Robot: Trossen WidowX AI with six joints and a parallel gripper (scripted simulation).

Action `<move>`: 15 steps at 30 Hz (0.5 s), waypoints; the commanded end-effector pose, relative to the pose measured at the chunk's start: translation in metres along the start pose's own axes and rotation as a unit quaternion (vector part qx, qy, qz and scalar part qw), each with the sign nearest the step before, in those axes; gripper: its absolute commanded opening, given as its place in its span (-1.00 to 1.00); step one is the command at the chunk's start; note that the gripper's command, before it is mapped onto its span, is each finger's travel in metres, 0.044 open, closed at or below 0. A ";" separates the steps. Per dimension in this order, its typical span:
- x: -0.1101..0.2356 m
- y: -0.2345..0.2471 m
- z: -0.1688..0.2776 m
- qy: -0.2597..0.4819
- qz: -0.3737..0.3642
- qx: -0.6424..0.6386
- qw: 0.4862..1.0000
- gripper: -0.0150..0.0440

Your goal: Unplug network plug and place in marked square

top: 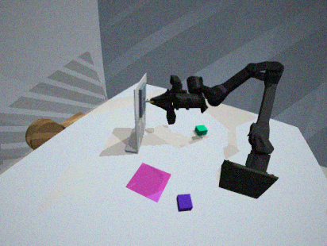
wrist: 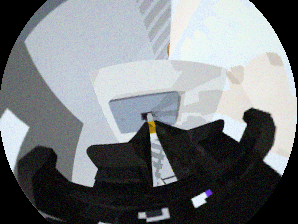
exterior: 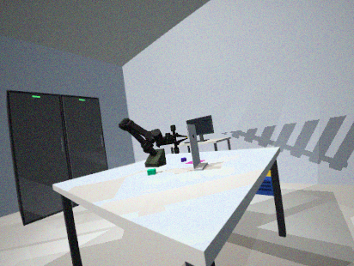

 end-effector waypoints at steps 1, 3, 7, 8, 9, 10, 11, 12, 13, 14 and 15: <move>0.003 -0.001 0.001 0.001 0.001 0.000 1.000 -0.49; 0.004 -0.001 0.001 0.001 0.001 0.000 1.000 -0.49; 0.006 -0.001 0.002 0.001 0.001 0.000 1.000 -0.49; 0.007 -0.001 0.002 0.001 0.001 0.000 1.000 -0.49; 0.007 -0.001 0.002 0.001 0.001 0.000 1.000 -0.49; 0.008 -0.001 0.002 0.001 0.001 0.000 1.000 -0.49; 0.009 -0.001 0.002 0.001 0.002 0.000 1.000 -0.49; 0.009 -0.001 0.002 0.001 0.002 0.000 1.000 -0.49; 0.010 -0.001 0.002 0.001 0.002 0.000 1.000 -0.49; 0.010 -0.001 0.002 0.001 0.002 0.000 1.000 -0.49; 0.011 -0.001 0.002 0.001 0.002 0.000 1.000 -0.49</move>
Point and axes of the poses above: the point midway between the two fingers, 35 mm back from their tips, its own x axis back along the fingers, its own y axis across the jaws, z = x × y, the point moved 5 cm from there along x, back along the fingers, and after that the axes turned 12 degrees about -x, right-handed, at the moved point
